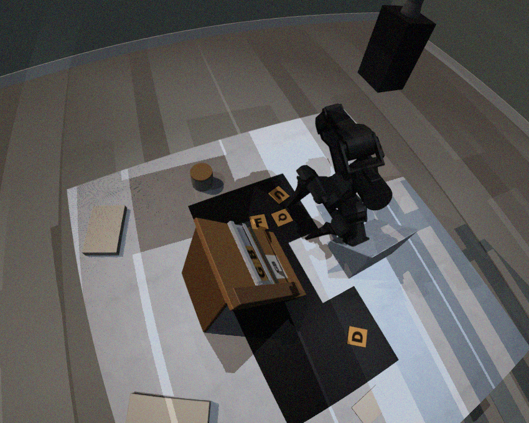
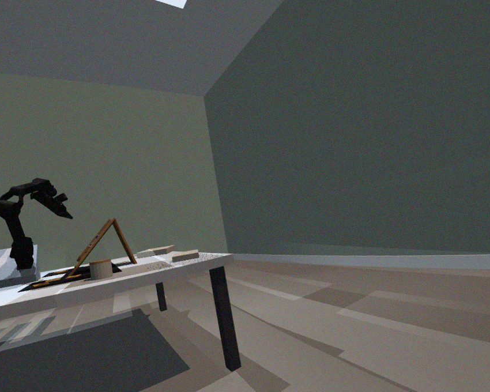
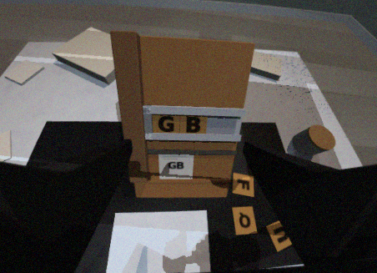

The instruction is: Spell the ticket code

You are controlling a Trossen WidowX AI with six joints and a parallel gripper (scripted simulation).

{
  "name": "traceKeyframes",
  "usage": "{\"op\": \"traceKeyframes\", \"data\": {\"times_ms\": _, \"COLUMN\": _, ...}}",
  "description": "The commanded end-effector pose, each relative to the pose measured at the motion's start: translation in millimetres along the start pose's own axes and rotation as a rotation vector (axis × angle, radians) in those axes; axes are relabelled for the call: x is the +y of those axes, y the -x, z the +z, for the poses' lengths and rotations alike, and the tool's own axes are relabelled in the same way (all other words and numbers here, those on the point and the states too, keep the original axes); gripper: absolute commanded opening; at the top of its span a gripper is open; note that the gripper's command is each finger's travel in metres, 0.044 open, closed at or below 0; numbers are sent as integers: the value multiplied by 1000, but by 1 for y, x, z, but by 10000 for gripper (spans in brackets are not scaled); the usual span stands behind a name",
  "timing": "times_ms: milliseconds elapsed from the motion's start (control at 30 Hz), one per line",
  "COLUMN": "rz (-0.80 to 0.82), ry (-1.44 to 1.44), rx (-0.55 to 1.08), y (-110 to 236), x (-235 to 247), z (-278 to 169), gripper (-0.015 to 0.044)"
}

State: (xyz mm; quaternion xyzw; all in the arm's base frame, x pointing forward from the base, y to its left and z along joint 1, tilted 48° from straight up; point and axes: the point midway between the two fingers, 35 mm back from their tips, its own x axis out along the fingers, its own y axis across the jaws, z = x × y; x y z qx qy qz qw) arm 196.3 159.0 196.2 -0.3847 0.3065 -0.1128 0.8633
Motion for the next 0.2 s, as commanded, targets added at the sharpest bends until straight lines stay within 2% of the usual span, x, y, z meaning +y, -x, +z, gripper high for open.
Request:
{"op": "traceKeyframes", "data": {"times_ms": 0, "rz": -5, "ry": -1, "rx": -4, "y": 0, "x": -1, "z": 0, "gripper": 440}}
{"op": "traceKeyframes", "data": {"times_ms": 167, "rz": -5, "ry": -1, "rx": -4, "y": 0, "x": -1, "z": 0, "gripper": 440}}
